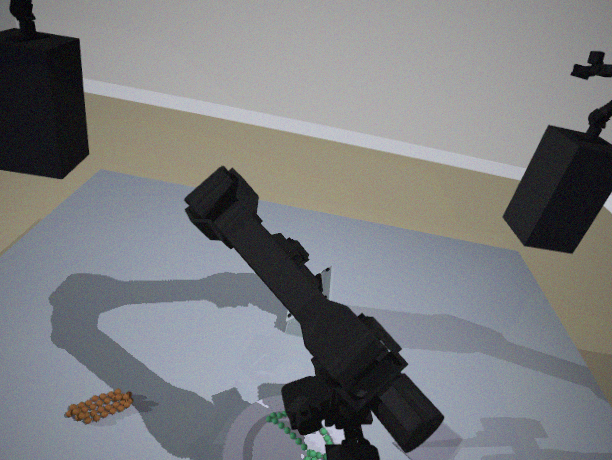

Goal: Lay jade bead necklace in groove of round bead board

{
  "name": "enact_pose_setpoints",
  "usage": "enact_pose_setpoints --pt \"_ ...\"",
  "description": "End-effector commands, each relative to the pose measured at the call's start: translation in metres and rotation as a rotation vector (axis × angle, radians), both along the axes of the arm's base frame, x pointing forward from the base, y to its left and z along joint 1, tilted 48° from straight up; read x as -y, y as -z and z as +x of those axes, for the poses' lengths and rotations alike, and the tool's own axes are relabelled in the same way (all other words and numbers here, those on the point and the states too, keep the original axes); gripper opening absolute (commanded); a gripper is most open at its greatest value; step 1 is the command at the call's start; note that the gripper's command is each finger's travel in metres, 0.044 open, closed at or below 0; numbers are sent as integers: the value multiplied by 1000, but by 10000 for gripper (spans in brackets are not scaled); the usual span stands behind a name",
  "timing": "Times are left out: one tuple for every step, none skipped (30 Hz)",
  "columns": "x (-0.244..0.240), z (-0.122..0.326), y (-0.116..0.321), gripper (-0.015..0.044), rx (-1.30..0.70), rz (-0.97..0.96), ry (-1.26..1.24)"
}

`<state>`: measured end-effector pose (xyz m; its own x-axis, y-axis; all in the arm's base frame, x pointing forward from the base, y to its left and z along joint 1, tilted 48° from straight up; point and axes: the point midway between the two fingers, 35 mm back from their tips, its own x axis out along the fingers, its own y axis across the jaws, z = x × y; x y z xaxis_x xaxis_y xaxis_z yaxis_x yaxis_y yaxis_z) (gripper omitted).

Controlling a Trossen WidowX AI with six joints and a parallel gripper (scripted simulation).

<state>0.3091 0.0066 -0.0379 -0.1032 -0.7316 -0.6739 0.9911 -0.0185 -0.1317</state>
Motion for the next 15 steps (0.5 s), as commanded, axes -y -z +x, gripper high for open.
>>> enact_pose_setpoints --pt "-3 2 -5 125 39 1 31" --pt "-3 2 -5 120 39 1 31" --pt "-3 2 -5 120 39 1 31" --pt "-2 2 -4 120 39 1 31" --pt "0 1 -2 120 39 1 31" --pt "2 1 0 120 39 1 31" --pt "5 1 3 120 39 1 31" --pt "8 0 5 120 39 0 31" --pt "9 0 6 120 39 0 31" --pt "3 2 1 120 44 5 32" --pt "3 2 1 120 44 5 32" --pt "3 2 2 120 44 5 32" --pt "4 2 2 120 44 5 32" --pt "5 2 3 120 43 5 32" --pt "5 2 4 120 43 4 32"
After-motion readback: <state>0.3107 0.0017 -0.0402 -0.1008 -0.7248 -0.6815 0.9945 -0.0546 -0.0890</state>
